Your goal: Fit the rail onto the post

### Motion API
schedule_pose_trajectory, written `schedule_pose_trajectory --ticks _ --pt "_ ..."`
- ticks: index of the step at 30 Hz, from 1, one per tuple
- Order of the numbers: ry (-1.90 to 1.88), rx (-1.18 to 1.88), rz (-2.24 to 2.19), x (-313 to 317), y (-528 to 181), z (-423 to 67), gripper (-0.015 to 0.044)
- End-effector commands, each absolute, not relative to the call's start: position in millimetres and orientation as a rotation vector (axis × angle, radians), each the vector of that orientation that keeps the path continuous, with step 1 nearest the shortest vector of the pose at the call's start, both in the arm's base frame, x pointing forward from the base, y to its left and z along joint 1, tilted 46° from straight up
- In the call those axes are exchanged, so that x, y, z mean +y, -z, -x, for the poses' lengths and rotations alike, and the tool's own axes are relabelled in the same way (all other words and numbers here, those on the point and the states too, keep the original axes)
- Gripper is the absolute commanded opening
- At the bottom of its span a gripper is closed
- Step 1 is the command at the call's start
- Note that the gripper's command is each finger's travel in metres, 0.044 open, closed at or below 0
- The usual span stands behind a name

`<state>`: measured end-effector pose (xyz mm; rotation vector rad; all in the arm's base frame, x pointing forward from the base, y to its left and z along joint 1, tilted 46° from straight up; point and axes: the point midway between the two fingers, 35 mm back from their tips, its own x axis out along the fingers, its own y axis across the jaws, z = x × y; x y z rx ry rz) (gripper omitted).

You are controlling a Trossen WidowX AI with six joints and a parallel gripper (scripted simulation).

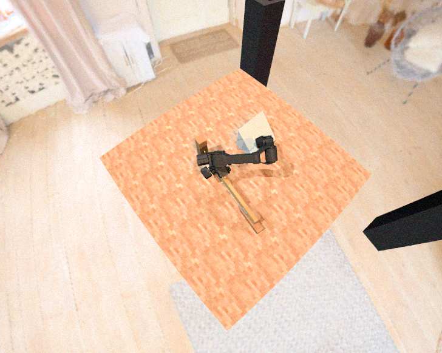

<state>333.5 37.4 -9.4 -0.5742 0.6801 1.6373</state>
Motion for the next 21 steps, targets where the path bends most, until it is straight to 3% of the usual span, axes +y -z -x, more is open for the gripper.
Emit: schedule_pose_trajectory --ticks 1,21 --pt "-1.623 0.671 0.579 32.5 5.1 -337.5 0.0" --pt "-1.623 0.671 0.579 30.0 2.6 -337.9 0.0"
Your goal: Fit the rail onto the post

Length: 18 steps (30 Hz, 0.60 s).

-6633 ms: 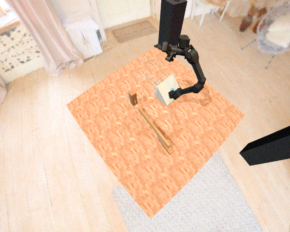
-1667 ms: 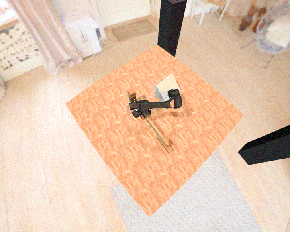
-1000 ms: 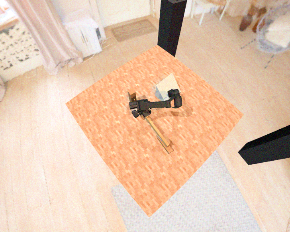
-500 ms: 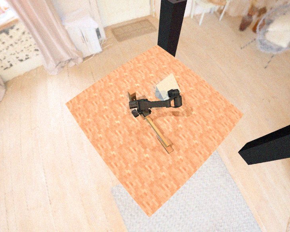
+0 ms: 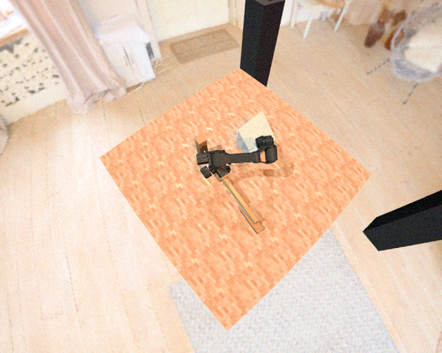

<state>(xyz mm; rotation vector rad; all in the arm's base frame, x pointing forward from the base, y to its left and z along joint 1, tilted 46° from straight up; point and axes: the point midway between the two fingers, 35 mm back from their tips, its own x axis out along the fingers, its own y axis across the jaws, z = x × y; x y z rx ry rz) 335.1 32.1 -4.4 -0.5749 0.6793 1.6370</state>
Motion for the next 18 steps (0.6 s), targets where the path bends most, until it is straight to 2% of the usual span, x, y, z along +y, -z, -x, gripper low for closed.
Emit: schedule_pose_trajectory --ticks 1,18 --pt "-1.623 0.671 0.579 30.4 3.0 -337.8 0.0" --pt "-1.624 0.671 0.579 30.8 3.4 -335.8 0.0"
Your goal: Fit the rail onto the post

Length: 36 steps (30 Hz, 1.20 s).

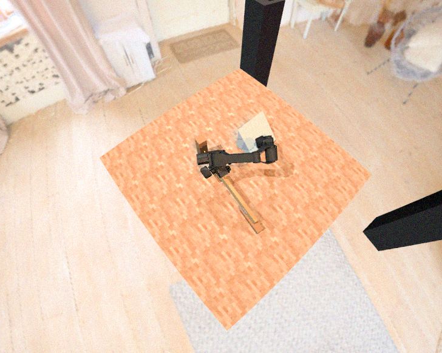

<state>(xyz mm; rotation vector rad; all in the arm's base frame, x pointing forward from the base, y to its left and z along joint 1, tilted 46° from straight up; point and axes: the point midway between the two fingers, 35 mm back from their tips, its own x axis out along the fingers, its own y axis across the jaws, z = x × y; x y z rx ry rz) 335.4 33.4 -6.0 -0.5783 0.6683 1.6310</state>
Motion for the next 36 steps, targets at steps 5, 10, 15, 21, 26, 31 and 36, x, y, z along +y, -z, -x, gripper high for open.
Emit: schedule_pose_trajectory --ticks 5,10,15,21,26,31,36 --pt "-1.624 0.671 0.579 29.9 2.5 -335.6 0.0" --pt "-1.624 0.671 0.579 30.1 2.7 -335.5 0.0" --pt "-1.624 0.671 0.579 30.8 3.5 -335.3 0.0" --pt "-1.624 0.671 0.579 31.9 4.5 -335.0 0.0" --pt "-1.624 0.671 0.579 32.0 4.6 -335.0 0.0" --pt "-1.624 0.671 0.579 31.5 5.2 -334.8 0.0" --pt "-1.624 0.671 0.579 30.6 6.4 -334.6 0.0"
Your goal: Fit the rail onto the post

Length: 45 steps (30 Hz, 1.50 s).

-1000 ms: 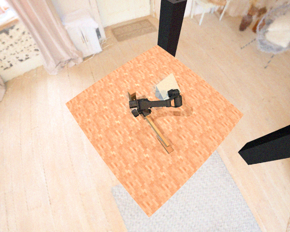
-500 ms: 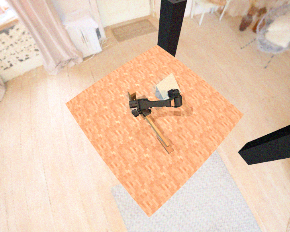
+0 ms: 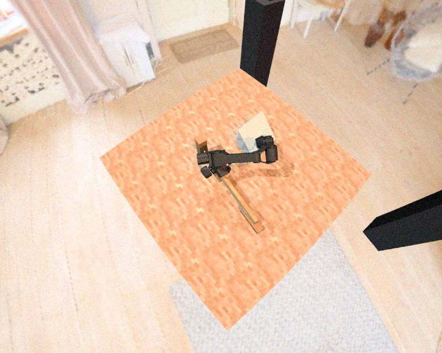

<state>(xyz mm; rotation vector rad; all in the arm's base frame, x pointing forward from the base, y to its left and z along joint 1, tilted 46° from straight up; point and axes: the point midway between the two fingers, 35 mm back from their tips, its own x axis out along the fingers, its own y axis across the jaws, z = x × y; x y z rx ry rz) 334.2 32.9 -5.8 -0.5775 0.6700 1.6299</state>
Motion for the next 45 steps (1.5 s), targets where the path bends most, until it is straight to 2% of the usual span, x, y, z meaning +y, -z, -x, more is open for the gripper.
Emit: schedule_pose_trajectory --ticks 1,45 --pt "-1.623 0.671 0.579 30.3 6.7 -334.5 0.0" --pt "-1.624 0.671 0.578 34.0 2.6 -334.9 0.0"
